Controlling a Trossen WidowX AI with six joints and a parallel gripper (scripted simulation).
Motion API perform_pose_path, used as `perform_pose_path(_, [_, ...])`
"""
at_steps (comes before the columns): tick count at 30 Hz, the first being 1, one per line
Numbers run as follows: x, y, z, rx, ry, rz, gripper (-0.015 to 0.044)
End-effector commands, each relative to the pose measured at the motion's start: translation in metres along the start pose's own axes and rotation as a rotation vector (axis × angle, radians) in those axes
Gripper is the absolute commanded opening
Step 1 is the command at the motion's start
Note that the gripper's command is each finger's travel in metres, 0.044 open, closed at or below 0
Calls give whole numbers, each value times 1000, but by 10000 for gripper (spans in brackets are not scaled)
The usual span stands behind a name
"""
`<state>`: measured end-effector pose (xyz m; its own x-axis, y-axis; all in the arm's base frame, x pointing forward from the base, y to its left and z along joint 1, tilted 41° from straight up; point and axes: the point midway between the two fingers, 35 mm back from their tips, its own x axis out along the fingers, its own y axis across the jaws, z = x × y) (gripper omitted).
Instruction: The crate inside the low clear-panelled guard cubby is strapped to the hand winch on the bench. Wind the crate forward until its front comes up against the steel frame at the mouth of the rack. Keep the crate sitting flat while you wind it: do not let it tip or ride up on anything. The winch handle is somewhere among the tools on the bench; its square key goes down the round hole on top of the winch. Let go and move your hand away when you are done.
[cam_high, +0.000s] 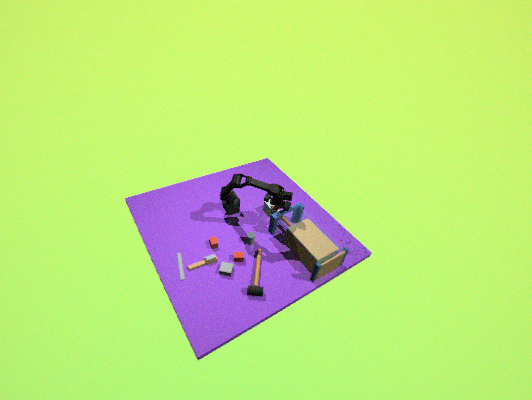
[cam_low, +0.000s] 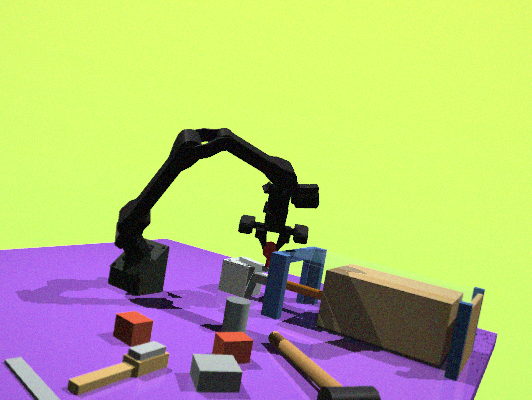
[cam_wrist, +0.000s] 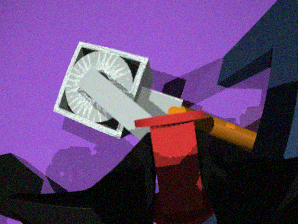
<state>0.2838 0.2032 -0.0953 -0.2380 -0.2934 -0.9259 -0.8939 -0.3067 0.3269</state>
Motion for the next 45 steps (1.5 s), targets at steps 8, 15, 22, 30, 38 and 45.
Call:
perform_pose_path(8, [8, -15, 14, 2, -6, -12, 0])
perform_pose_path(15, [11, -19, 21, 2, -6, -13, 0])
perform_pose_path(22, [14, -23, 28, 2, -7, -13, 0])
perform_pose_path(30, [18, -27, 37, 2, -7, -13, 0])
perform_pose_path(38, [22, -29, 46, 2, -8, -14, 0])
perform_pose_path(45, [25, -31, 53, 1, -9, -14, 0])
